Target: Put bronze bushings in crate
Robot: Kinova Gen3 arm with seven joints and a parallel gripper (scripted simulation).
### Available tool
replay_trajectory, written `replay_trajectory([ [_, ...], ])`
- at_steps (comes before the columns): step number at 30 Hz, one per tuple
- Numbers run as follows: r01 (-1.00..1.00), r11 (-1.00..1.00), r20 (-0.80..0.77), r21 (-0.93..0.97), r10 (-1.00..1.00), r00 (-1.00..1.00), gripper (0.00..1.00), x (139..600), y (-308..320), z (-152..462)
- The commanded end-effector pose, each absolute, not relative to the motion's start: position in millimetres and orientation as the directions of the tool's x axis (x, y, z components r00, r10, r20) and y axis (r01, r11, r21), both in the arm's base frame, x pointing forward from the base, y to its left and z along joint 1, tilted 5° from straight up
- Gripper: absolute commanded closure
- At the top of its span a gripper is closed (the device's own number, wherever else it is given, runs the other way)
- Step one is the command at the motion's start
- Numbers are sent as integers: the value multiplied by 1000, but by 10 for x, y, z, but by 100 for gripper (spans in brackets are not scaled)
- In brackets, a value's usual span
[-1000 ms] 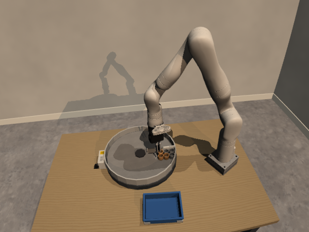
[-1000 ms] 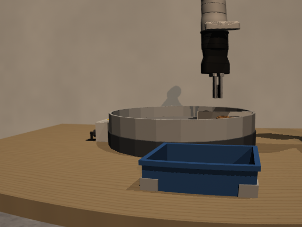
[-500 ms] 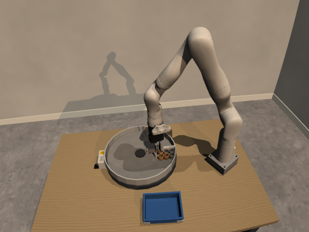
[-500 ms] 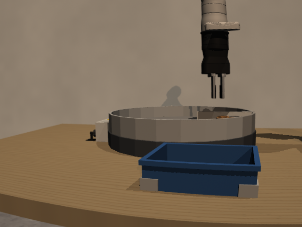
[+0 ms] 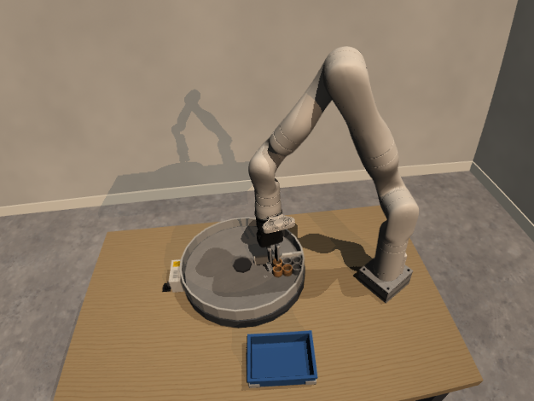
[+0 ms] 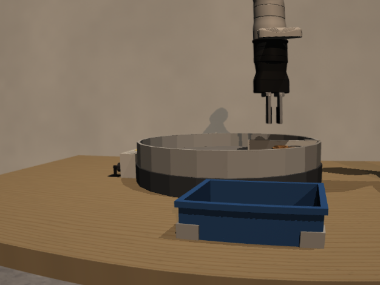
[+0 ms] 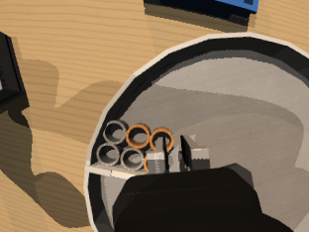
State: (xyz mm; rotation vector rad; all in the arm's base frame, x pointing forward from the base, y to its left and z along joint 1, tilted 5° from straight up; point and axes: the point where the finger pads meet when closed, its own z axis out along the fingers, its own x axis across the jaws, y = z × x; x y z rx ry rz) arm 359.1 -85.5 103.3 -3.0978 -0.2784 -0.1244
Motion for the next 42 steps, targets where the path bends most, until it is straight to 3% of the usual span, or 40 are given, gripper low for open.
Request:
replay_trajectory([
  [1,179,-984,84,-21,177,981,58,3595,-857,1038],
  [42,179,-984,84,-21,177,981,60,3595,-857,1038],
])
